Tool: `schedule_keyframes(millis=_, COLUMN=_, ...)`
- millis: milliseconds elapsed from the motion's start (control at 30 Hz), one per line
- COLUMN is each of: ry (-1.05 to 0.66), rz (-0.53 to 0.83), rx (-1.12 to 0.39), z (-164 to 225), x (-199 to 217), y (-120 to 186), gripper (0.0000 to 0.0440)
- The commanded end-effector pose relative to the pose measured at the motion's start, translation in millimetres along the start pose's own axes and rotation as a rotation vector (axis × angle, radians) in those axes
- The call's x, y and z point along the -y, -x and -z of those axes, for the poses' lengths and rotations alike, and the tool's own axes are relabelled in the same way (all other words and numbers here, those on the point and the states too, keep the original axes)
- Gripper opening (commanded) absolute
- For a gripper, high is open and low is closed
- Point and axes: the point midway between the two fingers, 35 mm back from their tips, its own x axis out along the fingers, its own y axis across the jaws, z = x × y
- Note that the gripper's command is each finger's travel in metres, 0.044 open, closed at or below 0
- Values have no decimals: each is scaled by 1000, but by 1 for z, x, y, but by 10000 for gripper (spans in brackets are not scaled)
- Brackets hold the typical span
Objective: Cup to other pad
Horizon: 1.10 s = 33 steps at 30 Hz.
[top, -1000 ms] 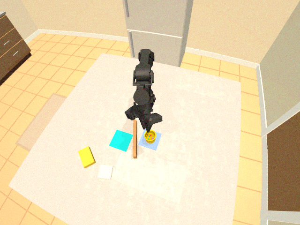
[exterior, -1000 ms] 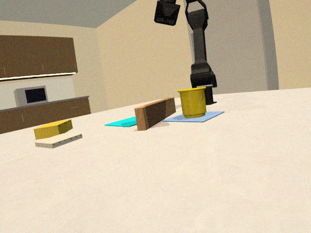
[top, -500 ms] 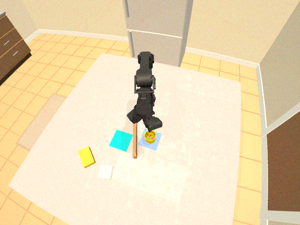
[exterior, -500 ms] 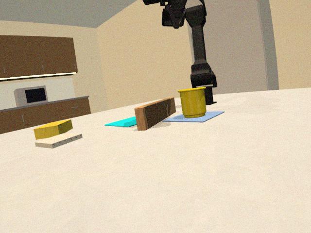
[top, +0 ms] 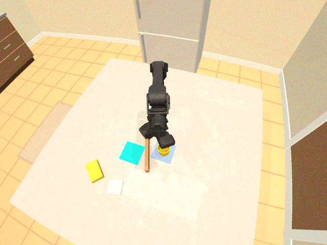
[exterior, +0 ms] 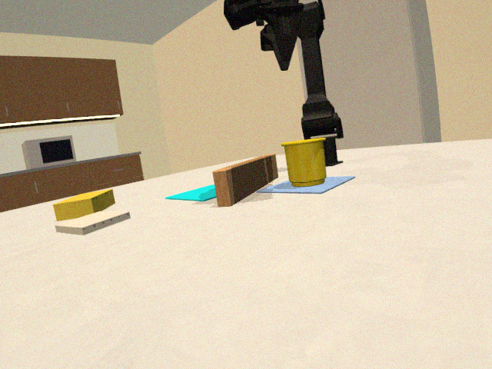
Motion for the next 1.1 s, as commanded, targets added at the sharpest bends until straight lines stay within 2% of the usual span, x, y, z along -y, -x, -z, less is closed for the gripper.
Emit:
schedule_keyframes(millis=0, ry=-20, rz=66, rx=-10, z=0, x=6, y=-10, gripper=156)
schedule_keyframes(millis=467, ry=-77, rz=237, rx=-32, z=2, x=26, y=-42, gripper=168)
schedule_keyframes(millis=1067, ry=-111, rz=362, rx=-37, z=10, x=45, y=-87, gripper=188)
